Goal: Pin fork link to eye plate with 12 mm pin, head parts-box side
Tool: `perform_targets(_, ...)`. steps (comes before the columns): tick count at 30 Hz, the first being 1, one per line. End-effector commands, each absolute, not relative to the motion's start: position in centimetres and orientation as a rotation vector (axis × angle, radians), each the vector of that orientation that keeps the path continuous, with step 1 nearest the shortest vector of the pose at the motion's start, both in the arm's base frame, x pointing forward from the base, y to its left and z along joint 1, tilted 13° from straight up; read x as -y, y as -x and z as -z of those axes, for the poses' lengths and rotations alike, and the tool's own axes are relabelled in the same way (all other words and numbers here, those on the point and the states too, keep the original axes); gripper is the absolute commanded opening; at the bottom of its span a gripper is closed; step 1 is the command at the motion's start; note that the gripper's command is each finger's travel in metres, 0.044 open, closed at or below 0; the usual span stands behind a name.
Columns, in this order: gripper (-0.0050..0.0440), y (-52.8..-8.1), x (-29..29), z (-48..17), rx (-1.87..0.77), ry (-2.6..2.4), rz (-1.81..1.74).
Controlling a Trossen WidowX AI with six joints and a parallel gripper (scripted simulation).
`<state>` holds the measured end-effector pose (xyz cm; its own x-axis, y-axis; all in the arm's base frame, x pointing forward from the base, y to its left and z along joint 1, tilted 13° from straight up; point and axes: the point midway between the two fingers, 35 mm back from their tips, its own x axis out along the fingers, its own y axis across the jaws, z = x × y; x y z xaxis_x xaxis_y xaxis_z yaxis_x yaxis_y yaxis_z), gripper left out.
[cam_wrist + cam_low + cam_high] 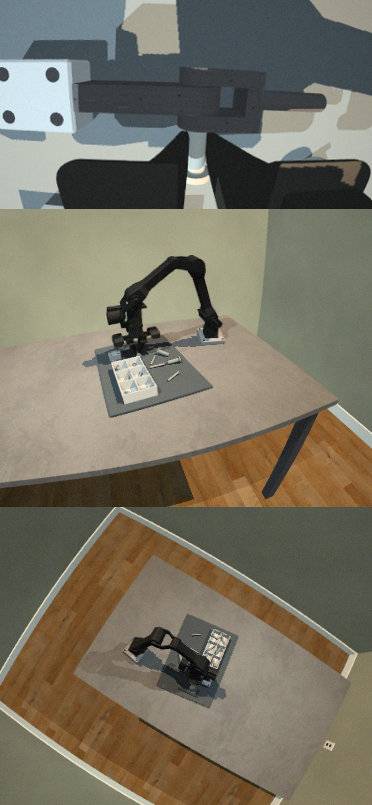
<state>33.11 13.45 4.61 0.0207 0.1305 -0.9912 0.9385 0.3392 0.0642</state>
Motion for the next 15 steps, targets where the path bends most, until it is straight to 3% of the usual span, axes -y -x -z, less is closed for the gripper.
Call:
perform_targets(1, -0.0050, -33.12, -13.32, -4.74, -1.409, -1.056, 0.851)
perform_targets(13, -0.0050, -33.12, -13.32, -4.74, -1.409, -1.056, 0.851)
perform_targets(14, 0.0140, -33.12, -13.32, -4.74, -1.409, -1.056, 0.851)
perform_targets(15, 0.0140, -33.12, -13.32, -4.74, -1.409, -1.056, 0.851)
